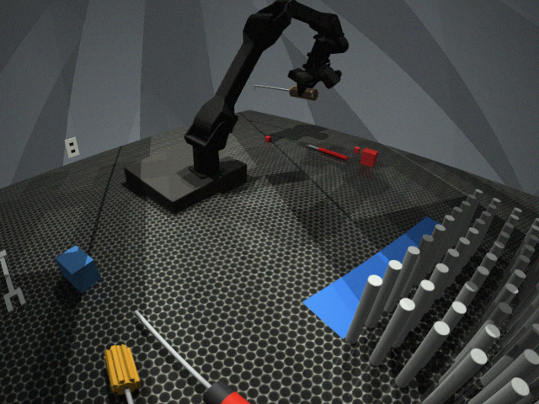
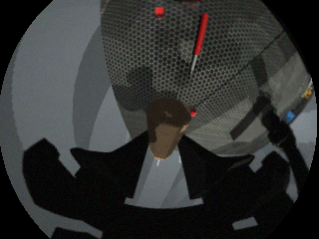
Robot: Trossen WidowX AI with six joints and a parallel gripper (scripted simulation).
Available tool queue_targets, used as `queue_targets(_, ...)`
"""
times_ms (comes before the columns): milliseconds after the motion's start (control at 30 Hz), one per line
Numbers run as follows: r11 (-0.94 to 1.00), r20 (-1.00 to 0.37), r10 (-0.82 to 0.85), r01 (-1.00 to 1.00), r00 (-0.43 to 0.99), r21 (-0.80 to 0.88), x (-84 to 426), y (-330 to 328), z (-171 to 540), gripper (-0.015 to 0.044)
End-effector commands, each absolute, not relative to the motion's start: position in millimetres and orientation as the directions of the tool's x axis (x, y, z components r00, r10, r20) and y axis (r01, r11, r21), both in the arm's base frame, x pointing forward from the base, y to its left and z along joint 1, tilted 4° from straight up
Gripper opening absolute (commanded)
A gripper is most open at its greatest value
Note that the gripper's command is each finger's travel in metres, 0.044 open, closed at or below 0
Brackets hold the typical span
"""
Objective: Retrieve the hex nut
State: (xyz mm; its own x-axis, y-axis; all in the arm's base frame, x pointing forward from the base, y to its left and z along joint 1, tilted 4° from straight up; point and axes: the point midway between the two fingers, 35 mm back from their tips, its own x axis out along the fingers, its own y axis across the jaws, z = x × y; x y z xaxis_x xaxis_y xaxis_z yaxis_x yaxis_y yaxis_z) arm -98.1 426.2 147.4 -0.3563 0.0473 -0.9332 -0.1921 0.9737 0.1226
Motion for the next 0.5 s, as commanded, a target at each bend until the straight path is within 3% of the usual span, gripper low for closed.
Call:
queue_targets(0,0.974,-0.930,0.049,-0.189,-0.364,0.126,-99,427,145,0.0000)
queue_targets(467,0.974,-0.930,0.050,-0.189,-0.364,0.126,-99,429,134,0.0000)
